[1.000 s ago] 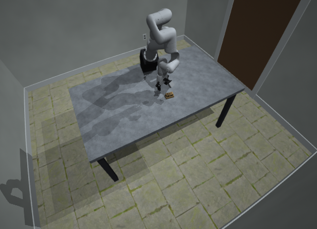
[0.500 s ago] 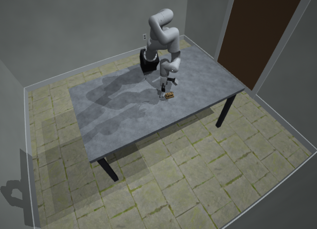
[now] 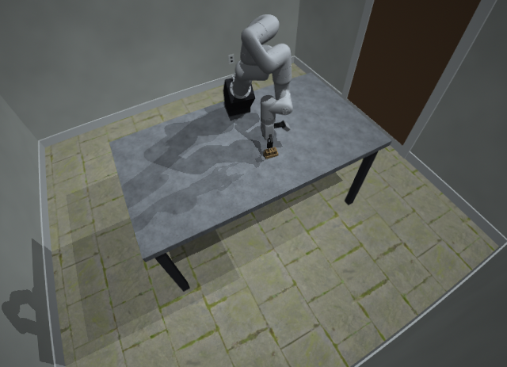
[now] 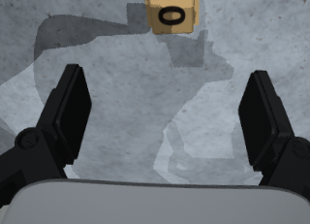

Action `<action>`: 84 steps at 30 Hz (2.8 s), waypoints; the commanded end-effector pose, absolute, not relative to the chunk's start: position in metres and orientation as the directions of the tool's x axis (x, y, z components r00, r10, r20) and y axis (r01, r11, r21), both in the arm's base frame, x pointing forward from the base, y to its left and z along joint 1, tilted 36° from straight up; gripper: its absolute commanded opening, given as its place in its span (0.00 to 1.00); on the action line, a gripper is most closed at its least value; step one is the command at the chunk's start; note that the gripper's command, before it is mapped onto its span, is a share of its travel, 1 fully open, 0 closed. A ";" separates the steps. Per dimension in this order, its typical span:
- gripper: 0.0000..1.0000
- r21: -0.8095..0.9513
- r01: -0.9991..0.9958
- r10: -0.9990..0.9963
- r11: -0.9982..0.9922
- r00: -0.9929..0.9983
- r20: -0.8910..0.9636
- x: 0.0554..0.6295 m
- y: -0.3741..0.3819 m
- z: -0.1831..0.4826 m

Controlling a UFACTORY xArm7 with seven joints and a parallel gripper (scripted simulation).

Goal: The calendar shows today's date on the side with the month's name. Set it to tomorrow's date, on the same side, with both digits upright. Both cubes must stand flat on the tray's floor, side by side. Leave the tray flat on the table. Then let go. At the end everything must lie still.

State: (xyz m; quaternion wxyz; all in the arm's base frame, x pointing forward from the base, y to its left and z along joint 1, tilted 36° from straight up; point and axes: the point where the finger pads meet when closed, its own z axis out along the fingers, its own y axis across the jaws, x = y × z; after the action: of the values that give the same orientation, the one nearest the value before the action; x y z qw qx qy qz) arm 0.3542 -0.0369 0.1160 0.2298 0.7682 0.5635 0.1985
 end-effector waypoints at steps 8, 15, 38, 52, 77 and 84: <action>0.49 0.593 0.788 0.976 -0.164 0.218 -0.020 0.358 -0.033 0.117; 0.49 0.593 0.788 0.976 -0.164 0.218 -0.020 0.358 -0.033 0.117; 0.49 0.593 0.788 0.976 -0.164 0.218 -0.020 0.358 -0.033 0.117; 0.49 0.594 0.788 0.976 -0.164 0.219 -0.021 0.361 -0.034 0.113; 0.49 0.594 0.788 0.976 -0.164 0.219 -0.021 0.378 -0.037 0.089; 0.49 0.594 0.788 0.976 -0.164 0.219 -0.021 0.383 -0.039 0.081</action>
State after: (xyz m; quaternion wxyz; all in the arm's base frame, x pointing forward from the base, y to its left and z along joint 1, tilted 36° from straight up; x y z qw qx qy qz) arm 0.3789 -0.0378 0.0865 0.2358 0.7392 0.6004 0.1937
